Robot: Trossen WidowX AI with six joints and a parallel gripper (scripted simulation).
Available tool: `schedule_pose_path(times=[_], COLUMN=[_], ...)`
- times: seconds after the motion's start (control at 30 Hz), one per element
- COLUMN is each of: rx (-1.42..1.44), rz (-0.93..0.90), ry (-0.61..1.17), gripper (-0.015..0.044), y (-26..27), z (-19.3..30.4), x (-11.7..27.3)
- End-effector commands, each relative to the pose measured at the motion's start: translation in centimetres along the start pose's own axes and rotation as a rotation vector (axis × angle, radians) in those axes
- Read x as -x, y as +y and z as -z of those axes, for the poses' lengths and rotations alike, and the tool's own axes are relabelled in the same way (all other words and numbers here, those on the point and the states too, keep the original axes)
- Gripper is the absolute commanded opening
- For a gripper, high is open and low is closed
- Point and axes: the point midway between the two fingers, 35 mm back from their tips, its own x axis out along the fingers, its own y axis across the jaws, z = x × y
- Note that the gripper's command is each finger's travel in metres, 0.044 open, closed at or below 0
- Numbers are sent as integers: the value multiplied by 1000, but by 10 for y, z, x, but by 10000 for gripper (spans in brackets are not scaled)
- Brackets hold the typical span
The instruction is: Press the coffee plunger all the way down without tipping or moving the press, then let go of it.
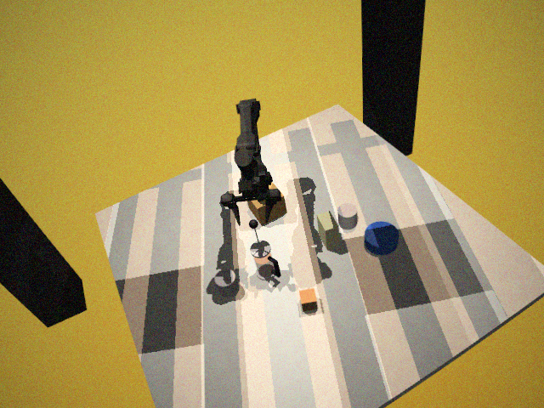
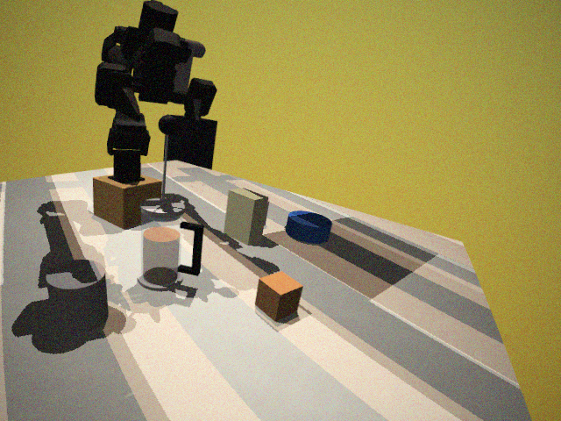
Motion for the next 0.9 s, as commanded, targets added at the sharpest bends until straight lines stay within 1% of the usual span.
schedule_pose_path(times=[0.0,0.27,0.33,0.87], rx=[-2,-2,-2,-2], rz=[-5,-5,-5,-5], ry=[8,8,8,8], gripper=[335,125,113,113], y=[1,1,1,1], z=[2,2,2,8], x=[-3,-3,-3,-10])
